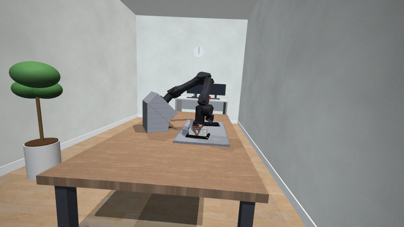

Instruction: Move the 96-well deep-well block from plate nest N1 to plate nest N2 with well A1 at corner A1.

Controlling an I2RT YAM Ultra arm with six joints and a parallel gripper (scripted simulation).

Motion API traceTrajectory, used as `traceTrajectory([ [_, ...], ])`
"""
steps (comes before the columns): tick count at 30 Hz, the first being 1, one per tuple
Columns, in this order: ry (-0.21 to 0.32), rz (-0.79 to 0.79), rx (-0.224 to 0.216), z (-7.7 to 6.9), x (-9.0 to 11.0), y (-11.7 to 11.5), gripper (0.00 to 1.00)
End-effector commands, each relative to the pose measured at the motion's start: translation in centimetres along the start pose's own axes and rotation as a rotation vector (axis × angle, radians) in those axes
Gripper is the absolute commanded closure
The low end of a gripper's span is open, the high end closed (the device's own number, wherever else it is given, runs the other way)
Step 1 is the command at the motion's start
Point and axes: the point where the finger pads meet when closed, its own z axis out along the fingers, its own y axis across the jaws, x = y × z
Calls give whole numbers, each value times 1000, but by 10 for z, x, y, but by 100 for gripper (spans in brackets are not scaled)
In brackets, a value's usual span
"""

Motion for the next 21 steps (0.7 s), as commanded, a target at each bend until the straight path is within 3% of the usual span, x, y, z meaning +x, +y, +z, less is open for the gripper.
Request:
traceTrajectory([
  [1, -8, 2, 6, -3, -2, -2, 100],
  [15, -8, 2, 6, -1, -2, -2, 100],
  [16, -8, 2, 6, -1, -2, -2, 0],
  [21, -8, 2, 6, -1, -2, -2, 0],
])
